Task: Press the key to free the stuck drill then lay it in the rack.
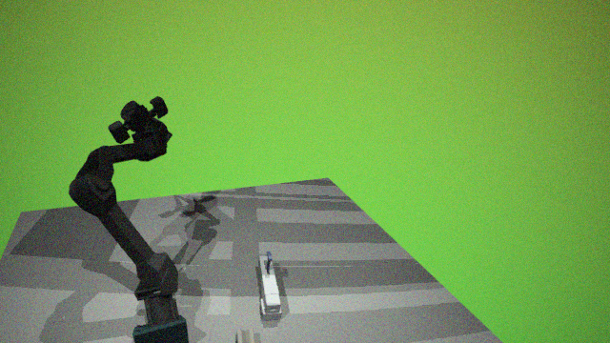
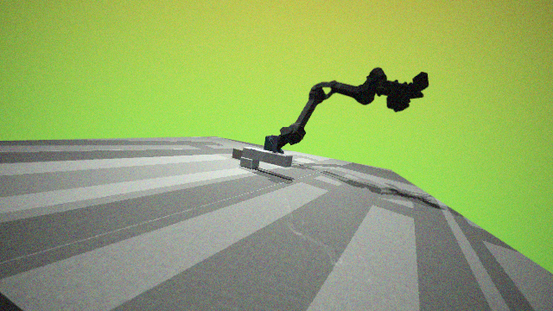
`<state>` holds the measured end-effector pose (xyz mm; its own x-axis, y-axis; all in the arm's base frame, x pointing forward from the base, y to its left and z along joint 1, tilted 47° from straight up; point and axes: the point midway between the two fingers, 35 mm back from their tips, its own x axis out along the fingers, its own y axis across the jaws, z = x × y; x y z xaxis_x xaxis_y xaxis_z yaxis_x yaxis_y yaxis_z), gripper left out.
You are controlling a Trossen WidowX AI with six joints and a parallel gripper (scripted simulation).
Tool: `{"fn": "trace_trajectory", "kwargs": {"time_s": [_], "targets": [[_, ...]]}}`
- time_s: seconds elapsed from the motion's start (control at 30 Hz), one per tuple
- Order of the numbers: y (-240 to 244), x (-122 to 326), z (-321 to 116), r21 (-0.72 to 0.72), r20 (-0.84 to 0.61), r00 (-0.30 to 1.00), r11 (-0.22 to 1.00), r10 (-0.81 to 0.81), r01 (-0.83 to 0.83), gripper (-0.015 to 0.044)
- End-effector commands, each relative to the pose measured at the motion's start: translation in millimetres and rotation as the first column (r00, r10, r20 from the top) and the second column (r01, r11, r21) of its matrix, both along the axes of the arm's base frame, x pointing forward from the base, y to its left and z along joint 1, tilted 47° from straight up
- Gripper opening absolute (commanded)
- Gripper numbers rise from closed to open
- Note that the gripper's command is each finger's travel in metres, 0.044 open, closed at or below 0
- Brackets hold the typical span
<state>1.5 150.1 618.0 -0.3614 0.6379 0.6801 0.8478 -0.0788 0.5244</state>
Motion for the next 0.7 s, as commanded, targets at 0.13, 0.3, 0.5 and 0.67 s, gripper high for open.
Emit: {"fn": "trace_trajectory", "kwargs": {"time_s": [0.13, 0.3, 0.5, 0.67], "targets": [[28.8, 60.7, -13.2, -0.16, -0.289, 0.957, 0.987, -0.018, -0.03, 0.0], [50.1, 114.3, -32.5, -0.261, -0.533, 0.844, 0.96, -0.055, -0.102, 0.0], [67.0, 199.7, -77.6, -0.302, -0.849, 0.509, 0.922, -0.145, -0.241, 0.0], [63.0, 269.4, -130.2, -0.216, -0.976, 0.082, 0.921, -0.2, -0.324, 0.0]]}}
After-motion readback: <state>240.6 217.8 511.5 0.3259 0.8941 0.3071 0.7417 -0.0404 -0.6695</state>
